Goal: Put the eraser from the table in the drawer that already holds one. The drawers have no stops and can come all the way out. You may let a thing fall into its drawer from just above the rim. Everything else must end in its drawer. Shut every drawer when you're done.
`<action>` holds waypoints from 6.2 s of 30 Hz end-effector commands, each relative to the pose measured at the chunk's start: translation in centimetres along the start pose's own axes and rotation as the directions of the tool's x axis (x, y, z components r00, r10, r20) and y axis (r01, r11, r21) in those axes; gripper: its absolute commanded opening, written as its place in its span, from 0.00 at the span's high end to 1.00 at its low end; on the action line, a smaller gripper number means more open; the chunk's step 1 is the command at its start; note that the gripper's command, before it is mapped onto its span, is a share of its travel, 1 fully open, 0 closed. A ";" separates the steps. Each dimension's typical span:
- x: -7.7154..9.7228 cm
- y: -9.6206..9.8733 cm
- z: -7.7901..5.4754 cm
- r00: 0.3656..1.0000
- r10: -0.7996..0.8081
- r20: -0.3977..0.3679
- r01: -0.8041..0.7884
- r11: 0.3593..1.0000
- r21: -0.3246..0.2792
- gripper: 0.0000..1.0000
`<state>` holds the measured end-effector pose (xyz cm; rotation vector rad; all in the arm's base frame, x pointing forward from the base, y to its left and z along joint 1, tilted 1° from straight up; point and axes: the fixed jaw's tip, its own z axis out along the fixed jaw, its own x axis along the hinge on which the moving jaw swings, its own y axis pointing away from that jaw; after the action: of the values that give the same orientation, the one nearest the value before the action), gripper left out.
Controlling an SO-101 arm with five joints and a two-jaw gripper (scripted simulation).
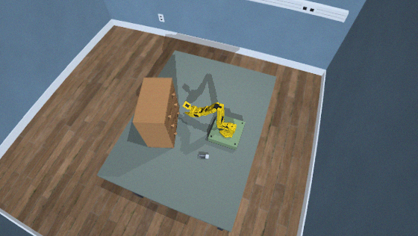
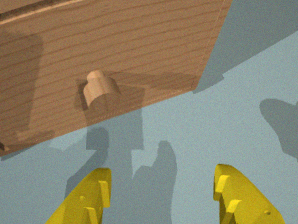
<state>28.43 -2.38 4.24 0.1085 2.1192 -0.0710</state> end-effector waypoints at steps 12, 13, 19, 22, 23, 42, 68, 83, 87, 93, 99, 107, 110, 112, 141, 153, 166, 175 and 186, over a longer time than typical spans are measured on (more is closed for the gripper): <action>-0.2 -0.3 -2.7 0.991 -0.008 -0.131 0.009 1.000 0.007 0.79; -0.2 -0.3 -2.9 0.990 -0.008 -0.140 0.009 1.000 0.007 0.79; -0.1 -0.4 -4.3 0.981 -0.009 -0.193 0.011 1.000 0.007 0.79; -0.1 -0.4 -4.6 0.979 -0.009 -0.201 0.011 1.000 0.007 0.79; 0.0 -0.4 -4.8 0.978 -0.010 -0.210 0.011 1.000 0.007 0.79; 1.3 -0.4 -9.6 0.934 -0.012 -0.356 0.015 1.000 0.005 0.79; 3.5 -0.4 -13.8 0.882 -0.014 -0.472 0.017 1.000 0.001 0.79; 3.5 -0.4 -13.8 0.882 -0.014 -0.472 0.017 1.000 0.001 0.79; 3.5 -0.4 -13.8 0.882 -0.014 -0.472 0.017 1.000 0.001 0.79; 3.1 0.2 -12.7 0.901 -0.045 -0.431 0.036 0.999 -0.030 0.79; 2.5 1.3 -11.2 0.926 -0.087 -0.367 0.063 0.995 -0.077 0.79; 2.0 2.6 -10.0 0.946 -0.124 -0.299 0.090 0.988 -0.124 0.79; 1.8 3.3 -9.4 0.954 -0.140 -0.264 0.104 0.984 -0.147 0.79; 1.7 3.7 -9.1 0.959 -0.150 -0.241 0.112 0.980 -0.163 0.79; 1.5 10.0 -7.5 0.976 -0.209 0.060 0.216 0.907 -0.360 0.79; 1.9 12.8 -8.4 0.962 -0.190 0.197 0.262 0.853 -0.452 0.79; 2.1 13.9 -9.1 0.952 -0.173 0.254 0.281 0.824 -0.493 0.79; 2.1 13.9 -9.1 0.952 -0.173 0.254 0.281 0.824 -0.493 0.79; 2.1 13.9 -9.1 0.952 -0.173 0.254 0.281 0.824 -0.493 0.79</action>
<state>21.49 12.40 7.63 -0.4613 1.8467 0.3368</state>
